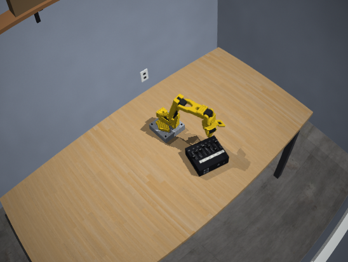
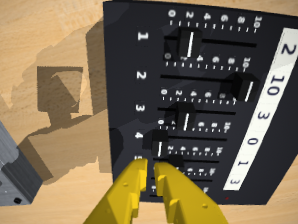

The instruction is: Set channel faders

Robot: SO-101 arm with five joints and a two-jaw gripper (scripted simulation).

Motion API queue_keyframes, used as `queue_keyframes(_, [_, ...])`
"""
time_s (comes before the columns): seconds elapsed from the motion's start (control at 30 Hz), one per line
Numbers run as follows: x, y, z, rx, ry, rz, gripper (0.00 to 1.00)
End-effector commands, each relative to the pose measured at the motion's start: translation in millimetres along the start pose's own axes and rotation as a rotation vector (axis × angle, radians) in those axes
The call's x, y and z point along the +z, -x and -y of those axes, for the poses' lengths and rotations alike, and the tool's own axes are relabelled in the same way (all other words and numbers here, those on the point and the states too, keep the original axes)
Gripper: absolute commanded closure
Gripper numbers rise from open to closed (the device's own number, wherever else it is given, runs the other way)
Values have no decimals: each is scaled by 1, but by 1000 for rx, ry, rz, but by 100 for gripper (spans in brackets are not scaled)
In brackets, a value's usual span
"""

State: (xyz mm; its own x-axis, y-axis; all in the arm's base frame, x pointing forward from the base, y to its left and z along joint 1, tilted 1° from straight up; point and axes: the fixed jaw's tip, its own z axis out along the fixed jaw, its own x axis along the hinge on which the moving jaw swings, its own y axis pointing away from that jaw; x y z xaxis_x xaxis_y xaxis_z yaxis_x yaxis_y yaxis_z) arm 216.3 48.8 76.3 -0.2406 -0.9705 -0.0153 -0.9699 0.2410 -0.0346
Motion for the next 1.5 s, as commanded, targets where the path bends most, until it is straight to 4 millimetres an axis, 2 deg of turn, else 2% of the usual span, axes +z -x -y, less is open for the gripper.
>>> queue_keyframes(0.0, [-2, -3, -3, 29, 8, -3, 100])
queue_keyframes(0.57, [-1, -5, 0, 37, 6, -3, 100])
queue_keyframes(0.93, [4, -27, 20, 37, -4, -3, 100])
queue_keyframes(1.2, [9, -51, 35, 37, -14, -5, 100])
queue_keyframes(1.47, [10, -57, 38, 37, -16, -6, 100])
